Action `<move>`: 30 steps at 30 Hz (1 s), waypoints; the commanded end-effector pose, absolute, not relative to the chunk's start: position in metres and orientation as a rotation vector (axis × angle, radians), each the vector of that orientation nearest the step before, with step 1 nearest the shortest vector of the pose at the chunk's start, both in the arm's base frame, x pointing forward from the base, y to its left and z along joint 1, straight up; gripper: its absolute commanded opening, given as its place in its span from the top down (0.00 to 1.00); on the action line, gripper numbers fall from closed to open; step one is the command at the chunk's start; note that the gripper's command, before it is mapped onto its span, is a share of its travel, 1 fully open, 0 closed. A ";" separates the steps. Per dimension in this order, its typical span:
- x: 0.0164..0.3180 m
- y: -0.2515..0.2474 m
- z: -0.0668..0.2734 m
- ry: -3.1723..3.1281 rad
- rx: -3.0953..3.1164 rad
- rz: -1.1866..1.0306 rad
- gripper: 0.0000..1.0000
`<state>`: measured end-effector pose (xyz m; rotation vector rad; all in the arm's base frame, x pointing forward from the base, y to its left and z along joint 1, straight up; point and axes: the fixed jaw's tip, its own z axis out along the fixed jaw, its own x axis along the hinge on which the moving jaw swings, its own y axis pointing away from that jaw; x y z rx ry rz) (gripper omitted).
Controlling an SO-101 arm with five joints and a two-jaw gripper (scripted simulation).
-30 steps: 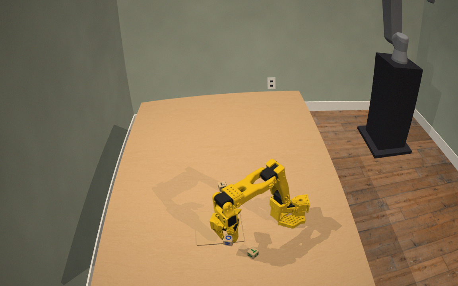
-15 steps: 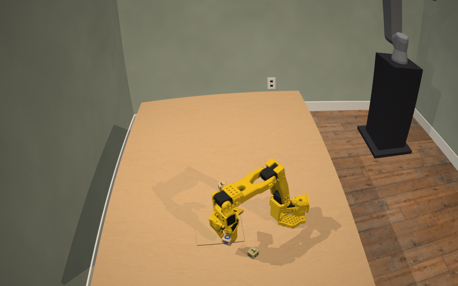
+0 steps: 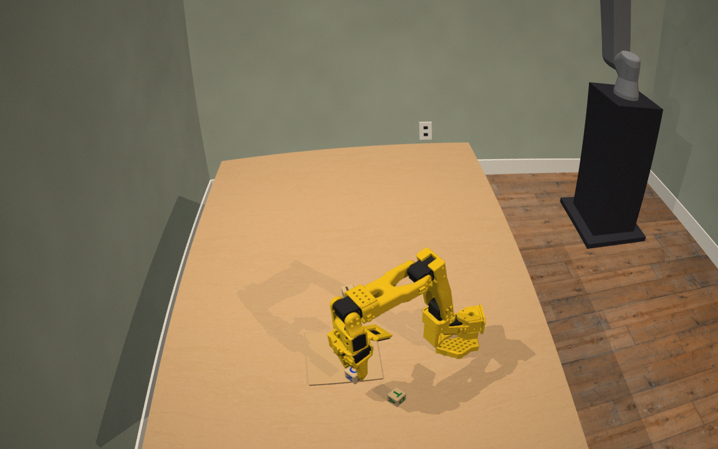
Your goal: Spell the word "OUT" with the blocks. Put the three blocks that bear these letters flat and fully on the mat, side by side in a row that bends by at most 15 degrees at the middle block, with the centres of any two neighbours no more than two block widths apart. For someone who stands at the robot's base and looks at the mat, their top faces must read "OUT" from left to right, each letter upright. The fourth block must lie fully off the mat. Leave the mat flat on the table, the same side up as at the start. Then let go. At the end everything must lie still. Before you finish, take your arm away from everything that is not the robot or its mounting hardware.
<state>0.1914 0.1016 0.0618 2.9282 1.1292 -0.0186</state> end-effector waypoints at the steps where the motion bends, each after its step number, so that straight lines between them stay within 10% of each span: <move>1: 0.198 0.100 0.076 0.911 3.020 0.109 1.00; 30: 0.198 0.074 0.072 -0.900 3.054 0.088 1.00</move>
